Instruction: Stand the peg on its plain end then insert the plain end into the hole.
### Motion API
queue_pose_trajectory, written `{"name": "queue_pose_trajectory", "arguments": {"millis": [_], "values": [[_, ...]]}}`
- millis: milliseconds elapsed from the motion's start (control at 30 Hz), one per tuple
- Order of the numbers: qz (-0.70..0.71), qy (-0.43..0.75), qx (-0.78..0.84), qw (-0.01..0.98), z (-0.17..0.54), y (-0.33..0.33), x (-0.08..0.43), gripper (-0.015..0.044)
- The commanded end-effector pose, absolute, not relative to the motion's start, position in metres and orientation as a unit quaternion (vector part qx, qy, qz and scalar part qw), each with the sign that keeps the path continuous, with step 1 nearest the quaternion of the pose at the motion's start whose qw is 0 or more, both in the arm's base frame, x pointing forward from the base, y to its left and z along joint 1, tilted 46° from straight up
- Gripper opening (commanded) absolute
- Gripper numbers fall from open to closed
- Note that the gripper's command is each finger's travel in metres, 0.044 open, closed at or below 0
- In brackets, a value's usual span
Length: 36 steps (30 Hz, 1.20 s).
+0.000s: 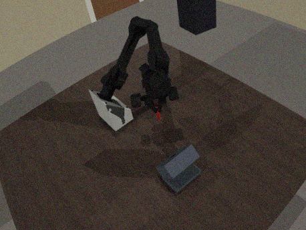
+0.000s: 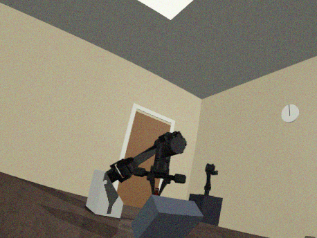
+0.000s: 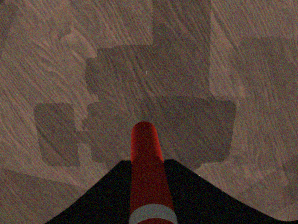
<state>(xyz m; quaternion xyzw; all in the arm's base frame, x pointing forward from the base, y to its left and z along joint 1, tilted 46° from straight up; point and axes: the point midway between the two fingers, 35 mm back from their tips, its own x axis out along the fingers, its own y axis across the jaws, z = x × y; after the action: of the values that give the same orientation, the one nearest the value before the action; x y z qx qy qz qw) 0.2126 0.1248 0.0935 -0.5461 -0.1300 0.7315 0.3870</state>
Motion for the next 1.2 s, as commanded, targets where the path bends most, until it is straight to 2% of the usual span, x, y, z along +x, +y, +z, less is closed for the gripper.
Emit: {"name": "queue_pose_trajectory", "arguments": {"millis": [0, 1167], "values": [[0.724, -0.133, -0.555, 0.387, 0.089, 0.123, 0.215, 0.0], [0.643, -0.164, -0.637, 0.392, 0.064, 0.109, 0.246, 0.0]]}}
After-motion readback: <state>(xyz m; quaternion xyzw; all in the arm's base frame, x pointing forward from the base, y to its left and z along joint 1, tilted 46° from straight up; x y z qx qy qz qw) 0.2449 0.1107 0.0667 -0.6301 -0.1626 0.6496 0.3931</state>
